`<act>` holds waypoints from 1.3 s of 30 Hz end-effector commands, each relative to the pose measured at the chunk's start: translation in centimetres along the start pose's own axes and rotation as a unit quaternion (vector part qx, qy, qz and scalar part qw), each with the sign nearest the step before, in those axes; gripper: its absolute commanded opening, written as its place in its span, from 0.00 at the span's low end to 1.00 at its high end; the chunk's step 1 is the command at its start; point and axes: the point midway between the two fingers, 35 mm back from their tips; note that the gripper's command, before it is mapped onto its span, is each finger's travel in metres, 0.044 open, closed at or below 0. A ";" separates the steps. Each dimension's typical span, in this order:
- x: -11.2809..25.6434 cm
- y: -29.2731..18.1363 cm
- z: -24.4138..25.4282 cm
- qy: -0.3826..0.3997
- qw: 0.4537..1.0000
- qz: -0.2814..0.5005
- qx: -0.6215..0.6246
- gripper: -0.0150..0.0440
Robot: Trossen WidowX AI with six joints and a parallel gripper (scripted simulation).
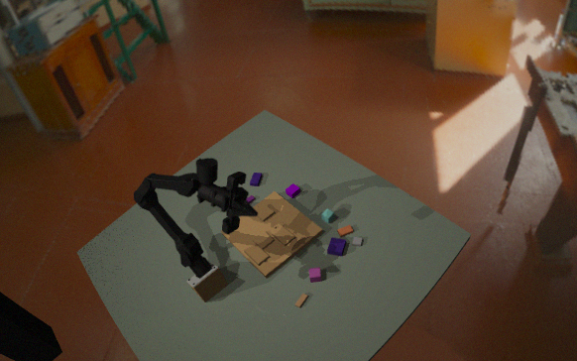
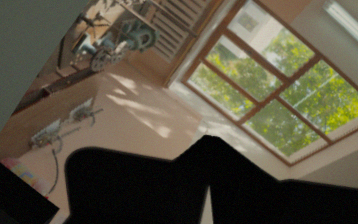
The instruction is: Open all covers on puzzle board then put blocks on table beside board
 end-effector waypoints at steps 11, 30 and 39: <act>0.0 7.5 -0.2 0.040 0.989 -0.124 -0.063 0.25; 2.1 16.8 1.3 0.143 0.950 -0.243 -0.137 0.25; 3.9 21.0 2.5 0.217 0.916 -0.289 -0.174 0.25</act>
Point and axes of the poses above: the point midway between the two fingers, 35 mm back from their tips, its own x axis back along the fingers, its own z axis across the jaws, y = z × x, and after that the axes turned 11 degrees about x, right-handed
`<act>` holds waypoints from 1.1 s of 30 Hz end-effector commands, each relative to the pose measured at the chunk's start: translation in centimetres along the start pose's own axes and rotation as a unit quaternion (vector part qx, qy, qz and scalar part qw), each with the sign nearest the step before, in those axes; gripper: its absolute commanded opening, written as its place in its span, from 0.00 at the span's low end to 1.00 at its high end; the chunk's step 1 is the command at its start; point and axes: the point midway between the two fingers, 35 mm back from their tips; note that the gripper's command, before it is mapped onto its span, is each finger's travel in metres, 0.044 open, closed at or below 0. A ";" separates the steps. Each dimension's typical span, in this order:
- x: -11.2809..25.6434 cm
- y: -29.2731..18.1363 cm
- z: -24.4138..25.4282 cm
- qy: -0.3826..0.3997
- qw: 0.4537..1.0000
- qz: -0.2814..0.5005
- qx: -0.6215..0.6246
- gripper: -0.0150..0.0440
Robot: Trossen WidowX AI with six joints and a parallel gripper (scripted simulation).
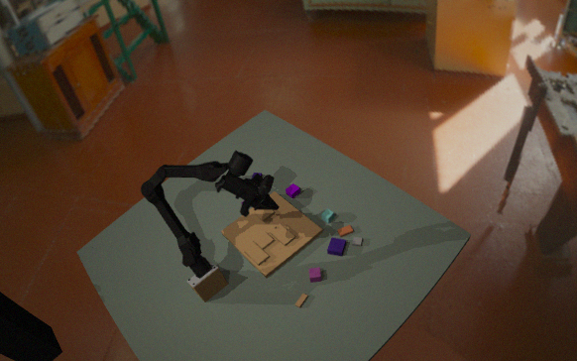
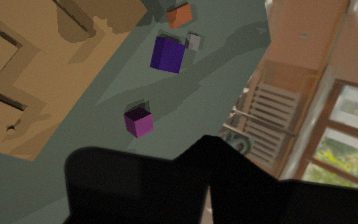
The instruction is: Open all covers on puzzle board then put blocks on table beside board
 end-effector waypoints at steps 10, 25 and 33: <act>-1.3 5.2 4.4 0.115 0.989 -0.045 -0.082 0.25; -1.5 10.1 10.1 0.250 0.953 -0.047 -0.162 0.25; -1.0 12.6 13.4 0.330 0.918 -0.028 -0.217 0.25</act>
Point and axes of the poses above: the point midway between the two fingers, 35 mm back from their tips, its own x axis back along the fingers, its own z axis across the jaws, y = z × x, and after that the axes turned 11 degrees about x, right-handed
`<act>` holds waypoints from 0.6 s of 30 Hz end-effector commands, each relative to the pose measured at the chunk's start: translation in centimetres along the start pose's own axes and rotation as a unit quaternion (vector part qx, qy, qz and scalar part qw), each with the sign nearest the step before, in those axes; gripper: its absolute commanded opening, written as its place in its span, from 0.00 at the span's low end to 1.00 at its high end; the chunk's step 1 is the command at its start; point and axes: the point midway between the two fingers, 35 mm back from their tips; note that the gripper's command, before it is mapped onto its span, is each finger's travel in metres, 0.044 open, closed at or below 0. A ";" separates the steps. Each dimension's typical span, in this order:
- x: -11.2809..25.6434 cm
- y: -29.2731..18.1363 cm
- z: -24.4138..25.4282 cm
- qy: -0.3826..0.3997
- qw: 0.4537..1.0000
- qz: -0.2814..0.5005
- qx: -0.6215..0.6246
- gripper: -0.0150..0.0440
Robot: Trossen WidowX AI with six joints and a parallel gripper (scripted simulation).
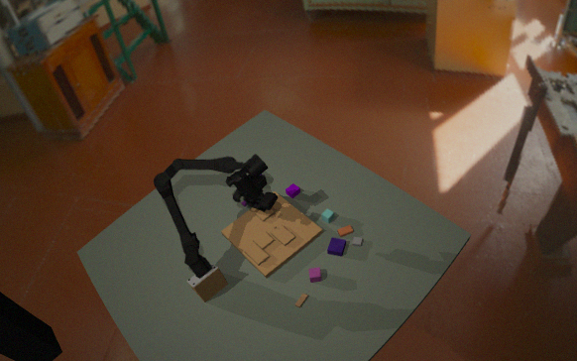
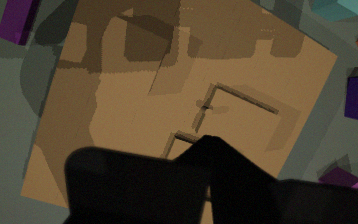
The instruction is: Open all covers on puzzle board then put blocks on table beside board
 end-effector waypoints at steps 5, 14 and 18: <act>-1.6 1.0 3.8 0.079 0.994 0.025 -0.075 0.25; -2.6 1.5 7.0 0.137 0.979 0.058 -0.142 0.25; -2.6 1.5 7.0 0.137 0.979 0.058 -0.142 0.25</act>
Point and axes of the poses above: the point midway between the two fingers, 35 mm back from their tips, its own x axis back along the fingers, its own z axis across the jaws, y = z × x, and after that the axes turned 11 degrees about x, right-handed
